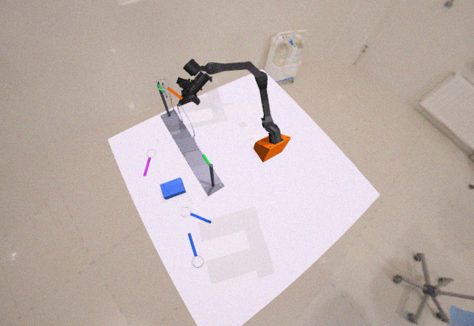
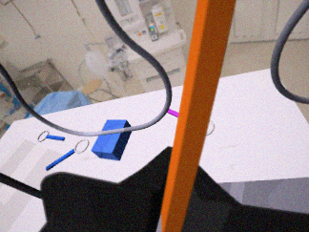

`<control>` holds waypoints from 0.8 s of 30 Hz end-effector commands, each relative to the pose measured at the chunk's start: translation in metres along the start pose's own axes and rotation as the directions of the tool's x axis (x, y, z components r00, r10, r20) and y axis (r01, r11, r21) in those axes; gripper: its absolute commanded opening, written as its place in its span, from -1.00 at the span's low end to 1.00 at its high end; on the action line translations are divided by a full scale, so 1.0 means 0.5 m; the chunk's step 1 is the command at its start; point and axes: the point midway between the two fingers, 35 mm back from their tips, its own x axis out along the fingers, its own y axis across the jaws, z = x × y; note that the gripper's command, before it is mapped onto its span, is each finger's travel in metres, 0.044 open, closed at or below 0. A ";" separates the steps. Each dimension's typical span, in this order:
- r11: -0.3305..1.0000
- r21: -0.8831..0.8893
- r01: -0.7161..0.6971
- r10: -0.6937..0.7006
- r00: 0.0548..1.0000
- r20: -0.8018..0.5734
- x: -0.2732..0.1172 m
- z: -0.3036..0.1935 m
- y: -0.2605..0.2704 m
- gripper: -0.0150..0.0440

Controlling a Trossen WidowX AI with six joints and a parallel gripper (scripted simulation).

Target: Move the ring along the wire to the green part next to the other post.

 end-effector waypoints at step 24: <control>0.833 -0.460 0.307 -0.277 0.952 0.133 -0.013 0.023 -0.079 -1.00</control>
